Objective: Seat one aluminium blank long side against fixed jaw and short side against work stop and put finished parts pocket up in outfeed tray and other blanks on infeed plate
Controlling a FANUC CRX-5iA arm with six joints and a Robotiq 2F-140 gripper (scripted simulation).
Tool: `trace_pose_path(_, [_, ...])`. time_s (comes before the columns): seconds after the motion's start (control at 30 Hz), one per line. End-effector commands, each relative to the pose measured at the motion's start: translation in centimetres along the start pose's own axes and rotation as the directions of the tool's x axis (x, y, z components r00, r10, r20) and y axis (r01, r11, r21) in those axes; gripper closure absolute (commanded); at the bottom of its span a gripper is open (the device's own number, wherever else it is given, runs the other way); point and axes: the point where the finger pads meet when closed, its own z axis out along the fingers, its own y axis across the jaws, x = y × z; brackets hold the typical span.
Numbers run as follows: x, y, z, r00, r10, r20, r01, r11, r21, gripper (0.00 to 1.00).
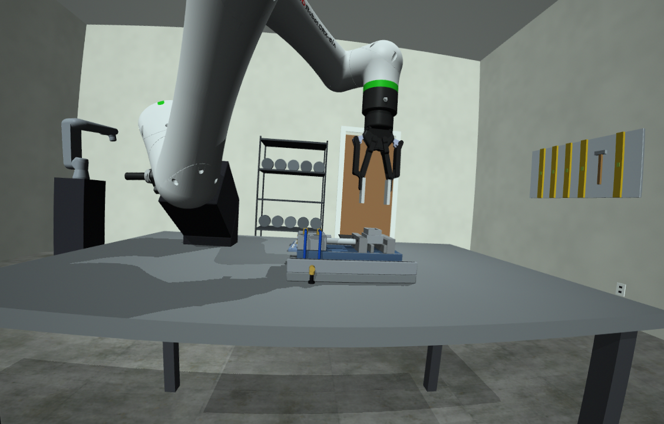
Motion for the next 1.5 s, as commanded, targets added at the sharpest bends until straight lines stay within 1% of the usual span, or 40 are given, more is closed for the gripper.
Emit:
trace_pose_path(0.0, [0.0, 0.0, 0.2, 1.0, 0.0, 0.0, 0.0, 1.0, 0.0, 0.6])
trace_pose_path(0.23, [0.0, 0.0, 1.3, 1.0, 0.0, 0.0, 0.0, 1.0, 0.0, 0.6])
trace_pose_path(0.3, [0.0, 0.0, 1.3, 1.0, 0.0, 0.0, 0.0, 1.0, 0.0, 0.6])
trace_pose_path(0.8, [0.0, 0.0, 4.1, 1.0, 0.0, 0.0, 0.0, 1.0, 0.0, 0.6])
trace_pose_path(0.87, [0.0, 0.0, 4.1, 1.0, 0.0, 0.0, 0.0, 1.0, 0.0, 0.6])
trace_pose_path(1.2, [0.0, 0.0, 5.4, 1.0, 0.0, 0.0, 0.0, 1.0, 0.0, 0.6])
trace_pose_path(1.47, [0.0, 0.0, 5.8, 1.0, 0.0, 0.0, 0.0, 1.0, 0.0, 0.6])
